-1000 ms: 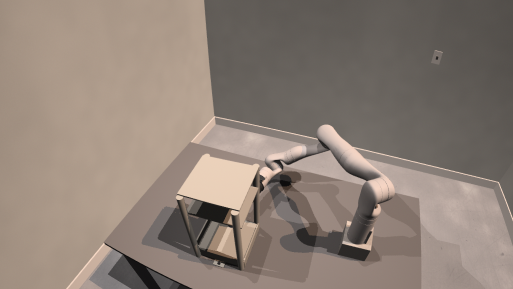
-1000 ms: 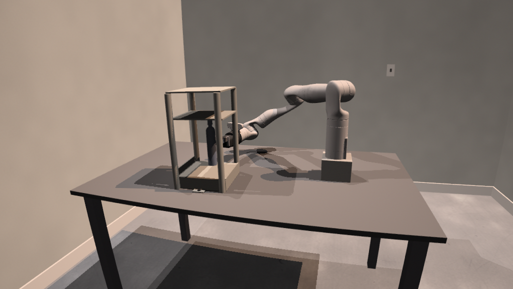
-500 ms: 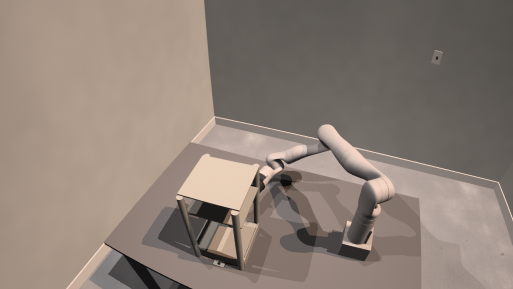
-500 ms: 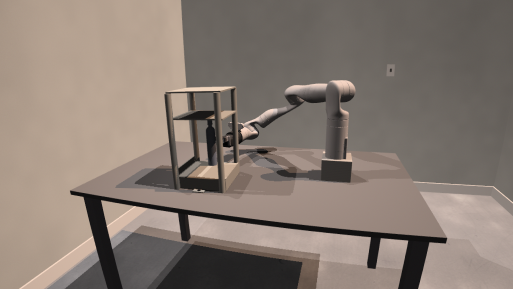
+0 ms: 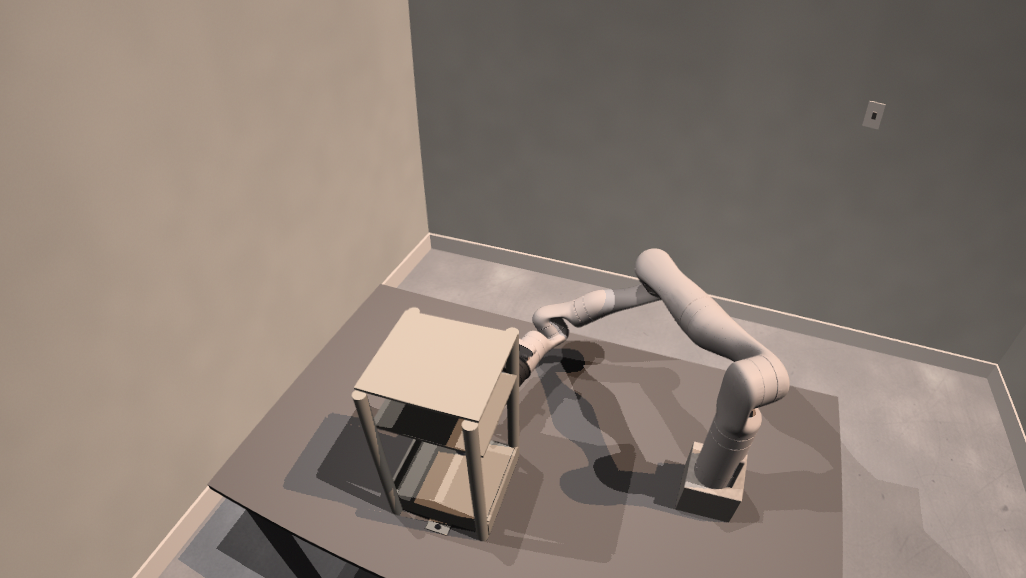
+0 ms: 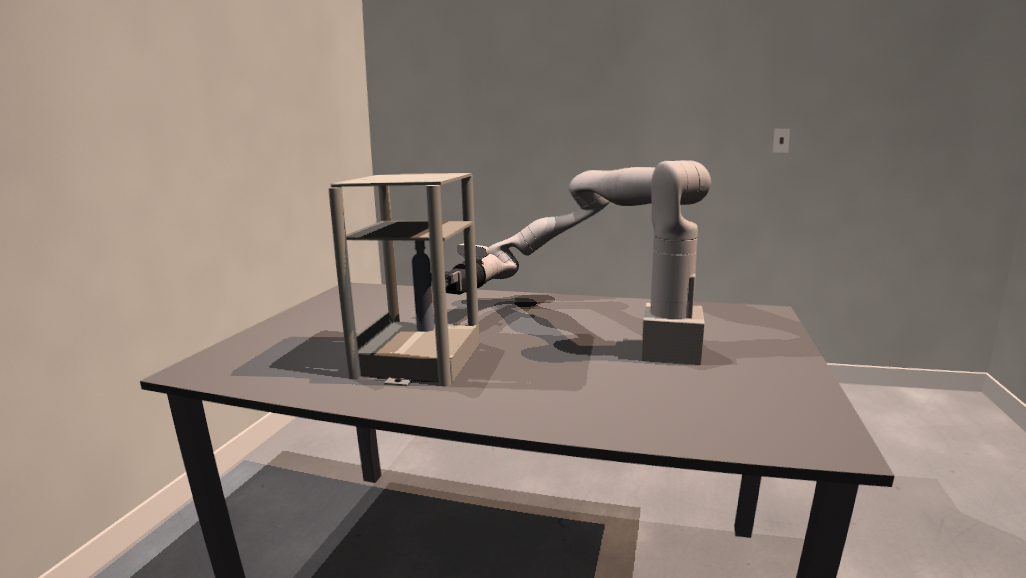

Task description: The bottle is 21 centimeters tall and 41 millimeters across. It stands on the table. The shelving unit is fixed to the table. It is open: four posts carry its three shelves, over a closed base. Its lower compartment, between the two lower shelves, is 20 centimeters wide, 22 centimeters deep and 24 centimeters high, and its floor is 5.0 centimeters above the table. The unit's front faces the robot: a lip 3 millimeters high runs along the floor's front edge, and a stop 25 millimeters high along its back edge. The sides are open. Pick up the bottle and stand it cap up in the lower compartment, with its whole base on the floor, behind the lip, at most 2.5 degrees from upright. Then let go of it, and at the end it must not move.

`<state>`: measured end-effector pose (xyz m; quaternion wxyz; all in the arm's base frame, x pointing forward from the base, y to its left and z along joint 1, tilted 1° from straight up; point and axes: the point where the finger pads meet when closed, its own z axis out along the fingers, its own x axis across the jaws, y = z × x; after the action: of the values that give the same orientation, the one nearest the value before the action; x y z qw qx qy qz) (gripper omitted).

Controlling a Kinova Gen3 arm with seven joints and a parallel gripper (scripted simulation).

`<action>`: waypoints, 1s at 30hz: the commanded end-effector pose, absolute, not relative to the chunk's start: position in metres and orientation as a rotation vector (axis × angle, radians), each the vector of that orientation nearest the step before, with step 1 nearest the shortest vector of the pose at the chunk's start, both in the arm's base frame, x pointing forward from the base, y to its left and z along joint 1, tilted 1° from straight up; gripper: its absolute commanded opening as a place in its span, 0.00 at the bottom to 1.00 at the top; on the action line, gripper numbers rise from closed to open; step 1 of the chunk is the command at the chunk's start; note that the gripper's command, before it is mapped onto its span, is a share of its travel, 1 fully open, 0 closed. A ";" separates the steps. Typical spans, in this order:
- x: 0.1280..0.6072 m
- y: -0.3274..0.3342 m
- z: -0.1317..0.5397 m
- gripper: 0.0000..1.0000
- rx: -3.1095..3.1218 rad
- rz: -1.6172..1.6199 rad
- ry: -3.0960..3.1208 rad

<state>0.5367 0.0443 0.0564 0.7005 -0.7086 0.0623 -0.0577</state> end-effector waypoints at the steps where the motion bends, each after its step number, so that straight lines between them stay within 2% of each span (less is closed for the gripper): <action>1: 0.537 0.044 0.058 1.00 -1.578 -0.130 0.138; 30: 0.534 0.024 0.058 1.00 -1.578 -0.130 0.138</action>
<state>0.5331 0.0284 0.0568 0.7009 -0.7083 0.0614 -0.0563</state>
